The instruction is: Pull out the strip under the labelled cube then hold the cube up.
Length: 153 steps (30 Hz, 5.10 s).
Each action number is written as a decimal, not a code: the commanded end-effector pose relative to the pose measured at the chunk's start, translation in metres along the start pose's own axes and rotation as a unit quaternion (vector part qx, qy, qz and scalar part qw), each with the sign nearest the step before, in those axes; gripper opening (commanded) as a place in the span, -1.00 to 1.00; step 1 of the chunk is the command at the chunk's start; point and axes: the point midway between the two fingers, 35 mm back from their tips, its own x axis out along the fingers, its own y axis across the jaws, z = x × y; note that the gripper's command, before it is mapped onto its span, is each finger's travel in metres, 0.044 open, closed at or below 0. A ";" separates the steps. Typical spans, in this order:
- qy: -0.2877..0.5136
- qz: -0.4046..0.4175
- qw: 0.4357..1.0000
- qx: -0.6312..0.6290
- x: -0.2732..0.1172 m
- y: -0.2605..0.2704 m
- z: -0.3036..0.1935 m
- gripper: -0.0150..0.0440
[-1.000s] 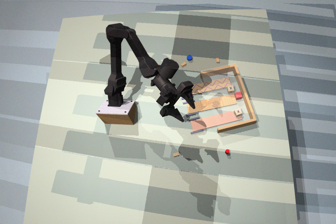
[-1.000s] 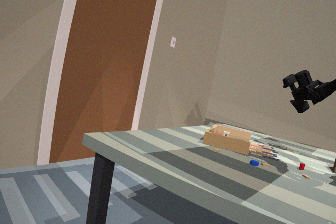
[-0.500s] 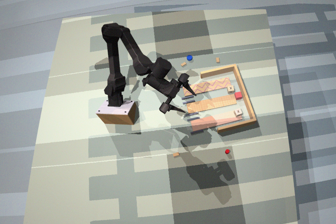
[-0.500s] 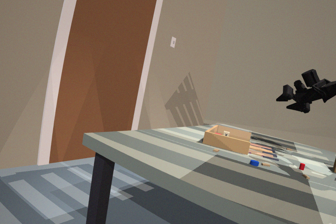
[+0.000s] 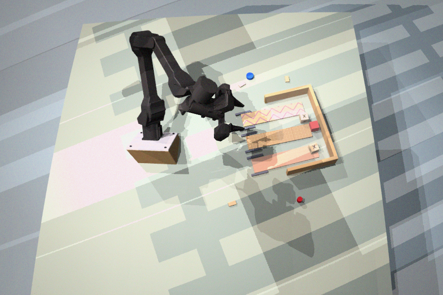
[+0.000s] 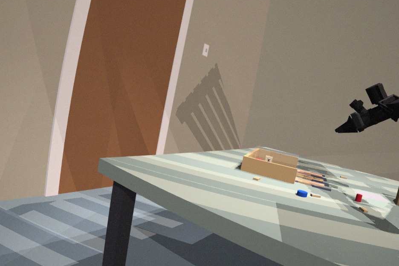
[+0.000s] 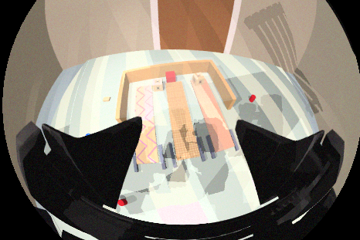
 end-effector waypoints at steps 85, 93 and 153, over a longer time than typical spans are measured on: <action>0.458 0.050 0.880 -0.113 0.163 -0.097 -0.086 -0.49; 0.458 0.050 0.880 -0.113 0.170 -0.098 -0.098 -0.49; 0.458 0.051 0.880 -0.113 0.174 -0.098 -0.102 -0.49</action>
